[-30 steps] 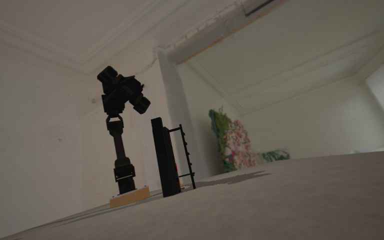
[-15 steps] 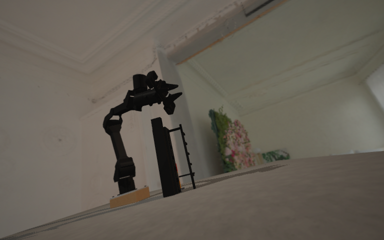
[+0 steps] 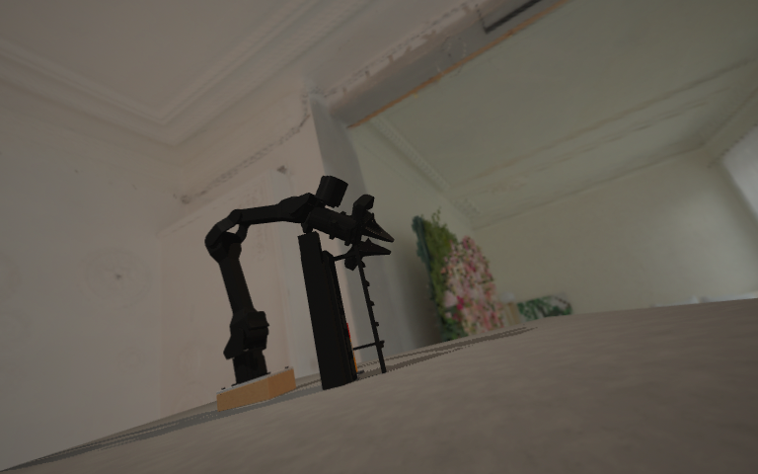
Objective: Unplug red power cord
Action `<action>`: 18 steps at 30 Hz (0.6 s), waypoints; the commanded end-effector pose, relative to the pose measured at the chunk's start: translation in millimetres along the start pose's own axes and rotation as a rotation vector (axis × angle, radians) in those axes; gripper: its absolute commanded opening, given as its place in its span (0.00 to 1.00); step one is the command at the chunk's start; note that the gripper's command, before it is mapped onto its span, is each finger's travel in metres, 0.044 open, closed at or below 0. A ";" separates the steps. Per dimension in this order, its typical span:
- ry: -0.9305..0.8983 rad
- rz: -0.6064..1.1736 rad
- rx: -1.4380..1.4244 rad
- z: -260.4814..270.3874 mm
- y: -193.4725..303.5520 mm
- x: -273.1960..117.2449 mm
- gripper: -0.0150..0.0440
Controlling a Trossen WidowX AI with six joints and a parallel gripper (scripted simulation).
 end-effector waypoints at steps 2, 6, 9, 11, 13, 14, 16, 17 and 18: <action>-0.185 0.087 -0.174 44.4 -6.8 12.6 0.53; -0.352 0.166 -0.332 80.3 -2.8 15.4 0.53; -0.467 0.224 -0.429 100.7 5.3 14.1 0.53; -0.585 0.278 -0.530 118.9 13.9 10.3 0.53; -0.711 0.326 -0.637 135.9 22.4 4.2 0.53; -0.766 0.345 -0.682 142.5 25.8 0.9 0.53; -0.839 0.367 -0.741 150.6 30.2 -3.9 0.53; -0.859 0.372 -0.758 152.7 31.4 -5.3 0.53; -0.866 0.374 -0.763 153.4 31.8 -5.8 0.53</action>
Point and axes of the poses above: the point midway between the two fingers, 35 mm back from their tips, its own x axis out along the fingers, its own z axis across the jaws, y = z × x, the point moved 6 cm from there along -x, back along the fingers, and after that the axes turned 3 degrees about -x, right-handed, at the moved point
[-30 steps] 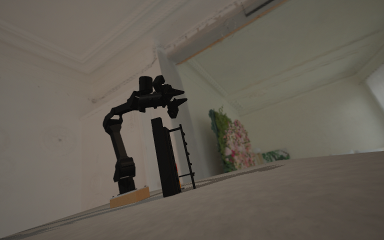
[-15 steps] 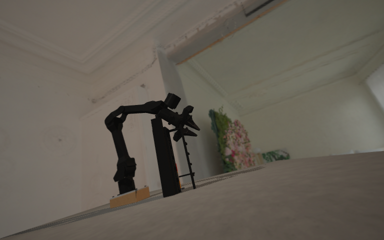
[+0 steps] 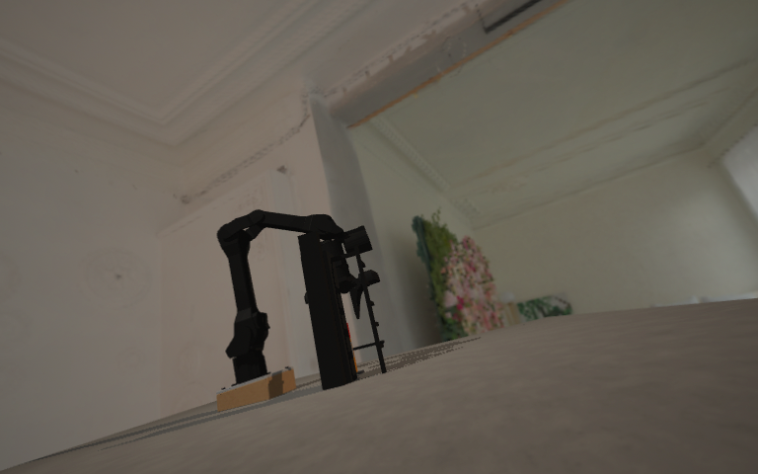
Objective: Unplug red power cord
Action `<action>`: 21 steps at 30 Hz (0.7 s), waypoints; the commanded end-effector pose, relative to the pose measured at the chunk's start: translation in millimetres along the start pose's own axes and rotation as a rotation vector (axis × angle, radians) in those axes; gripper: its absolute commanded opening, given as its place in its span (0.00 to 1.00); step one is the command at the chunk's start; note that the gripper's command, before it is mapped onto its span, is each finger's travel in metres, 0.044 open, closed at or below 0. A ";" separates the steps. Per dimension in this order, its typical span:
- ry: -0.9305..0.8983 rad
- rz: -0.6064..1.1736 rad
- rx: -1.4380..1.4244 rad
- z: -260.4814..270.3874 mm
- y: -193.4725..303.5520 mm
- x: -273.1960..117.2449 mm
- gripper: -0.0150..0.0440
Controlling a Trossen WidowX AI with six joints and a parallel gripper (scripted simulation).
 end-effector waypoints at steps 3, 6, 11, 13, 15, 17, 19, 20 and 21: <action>-0.067 0.028 -0.062 9.4 -0.6 3.5 0.53; -0.067 0.028 -0.062 8.0 -1.2 3.6 0.53; -0.067 0.028 -0.062 7.8 2.7 3.4 0.53; -0.067 0.028 -0.062 7.7 5.9 3.3 0.53; -0.067 0.028 -0.062 7.6 9.2 3.2 0.53; -0.067 0.029 -0.062 7.6 12.4 3.1 0.53; -0.067 0.029 -0.062 7.6 15.7 3.0 0.53; -0.067 0.029 -0.062 7.7 17.4 3.0 0.53; -0.067 0.029 -0.062 7.7 19.0 2.9 0.53</action>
Point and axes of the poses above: the point midway between the two fingers, 35 mm back from their tips, its own x axis out along the fingers, its own z axis across the jaws, y = z × x, the point moved 6 cm from there along -x, back along the fingers, and after that the axes turned 3 degrees about -x, right-handed, at the moved point
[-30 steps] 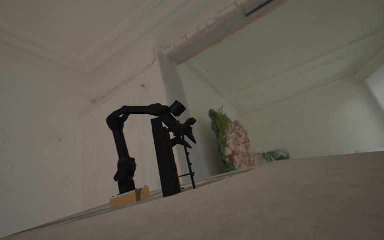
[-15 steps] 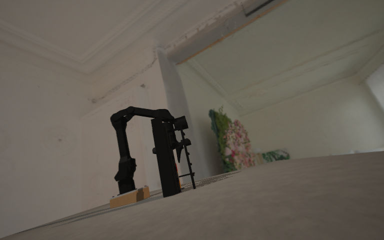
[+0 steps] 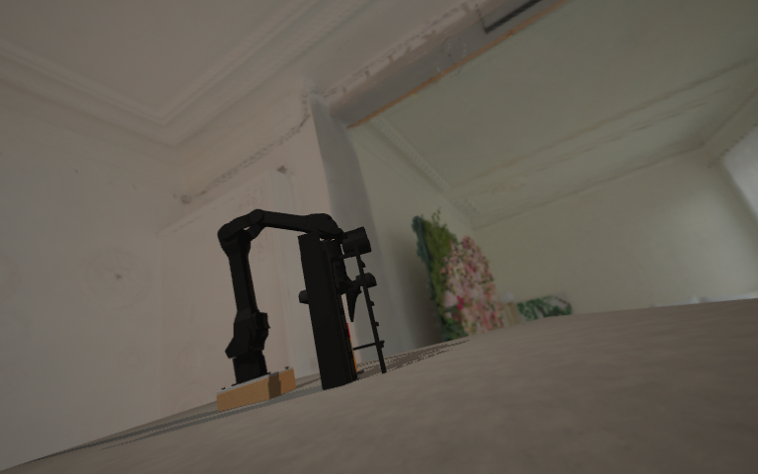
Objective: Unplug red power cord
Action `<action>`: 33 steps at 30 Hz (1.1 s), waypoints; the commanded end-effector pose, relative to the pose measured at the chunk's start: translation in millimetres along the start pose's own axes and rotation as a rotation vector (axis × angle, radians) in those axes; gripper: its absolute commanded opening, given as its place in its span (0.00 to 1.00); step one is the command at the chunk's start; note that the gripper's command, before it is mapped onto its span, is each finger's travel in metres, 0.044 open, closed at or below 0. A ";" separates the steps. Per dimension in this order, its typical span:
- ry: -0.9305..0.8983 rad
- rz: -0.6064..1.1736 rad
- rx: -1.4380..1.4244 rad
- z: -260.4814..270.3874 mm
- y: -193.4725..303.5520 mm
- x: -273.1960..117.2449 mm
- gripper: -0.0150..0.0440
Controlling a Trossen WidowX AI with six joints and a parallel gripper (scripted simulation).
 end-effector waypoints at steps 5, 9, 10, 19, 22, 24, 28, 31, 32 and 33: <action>-0.002 0.007 -0.004 1.5 13.1 0.0 0.53; -0.003 0.008 -0.003 2.3 19.6 0.0 0.53; -0.003 0.008 -0.003 2.6 21.2 0.0 0.53; -0.003 0.008 -0.003 3.2 25.3 3.6 0.53; -0.003 0.008 -0.003 3.2 25.3 8.0 0.53; -0.003 0.008 -0.003 3.2 25.3 10.9 0.53; -0.003 0.008 -0.003 3.2 25.4 12.0 0.53; 0.003 0.003 0.001 2.1 24.9 9.7 0.44; 0.003 0.003 0.001 2.1 24.9 9.7 0.39; 0.003 0.003 0.001 2.1 24.9 9.7 0.38</action>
Point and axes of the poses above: the point midway between the two fingers, 35 mm back from their tips, its own x axis out along the fingers, its own z axis across the jaws, y = z × x, the point moved 6 cm from there along -x, back along the fingers, and after that the axes turned 3 degrees about -x, right-handed, at the moved point
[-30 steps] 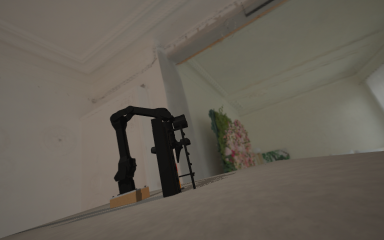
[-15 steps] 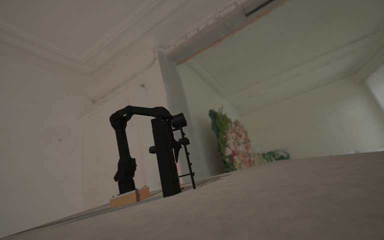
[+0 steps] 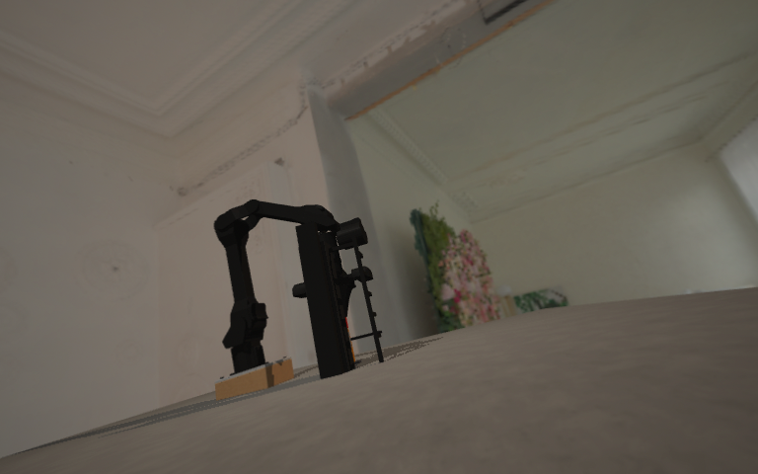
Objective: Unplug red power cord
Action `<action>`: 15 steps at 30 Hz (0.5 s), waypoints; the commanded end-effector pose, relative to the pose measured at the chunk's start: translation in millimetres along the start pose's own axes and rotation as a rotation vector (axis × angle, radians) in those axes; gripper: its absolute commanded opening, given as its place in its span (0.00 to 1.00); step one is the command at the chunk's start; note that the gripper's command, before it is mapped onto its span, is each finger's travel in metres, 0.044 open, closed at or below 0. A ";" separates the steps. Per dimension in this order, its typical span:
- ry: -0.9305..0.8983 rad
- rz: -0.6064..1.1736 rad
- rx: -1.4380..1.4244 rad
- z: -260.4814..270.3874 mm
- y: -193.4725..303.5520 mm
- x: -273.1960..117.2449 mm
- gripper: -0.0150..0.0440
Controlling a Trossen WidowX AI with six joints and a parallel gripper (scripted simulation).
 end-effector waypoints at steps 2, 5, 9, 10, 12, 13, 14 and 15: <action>0.004 0.000 0.001 -0.8 0.1 -0.3 0.36; 0.004 0.000 0.001 -0.8 0.1 -0.3 0.32; 0.004 0.000 0.001 -0.8 -0.2 -0.3 0.25; 0.004 0.000 0.001 -0.9 -0.7 -0.3 0.25; 0.004 0.000 0.001 -1.3 -2.6 -0.3 0.25; 0.004 0.000 0.001 -1.5 -3.9 -0.3 0.25; 0.004 0.000 0.001 -1.8 -5.4 -0.3 0.25; 0.004 0.000 0.001 -2.1 -7.0 -0.3 0.25</action>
Point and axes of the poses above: the point midway between the two fingers, 35 mm back from their tips, its own x axis out along the fingers, its own z axis across the jaws, y = z × x, the point moved 6 cm from there along -x, back along the fingers, and after that the axes turned 3 degrees about -x, right-handed, at the moved point
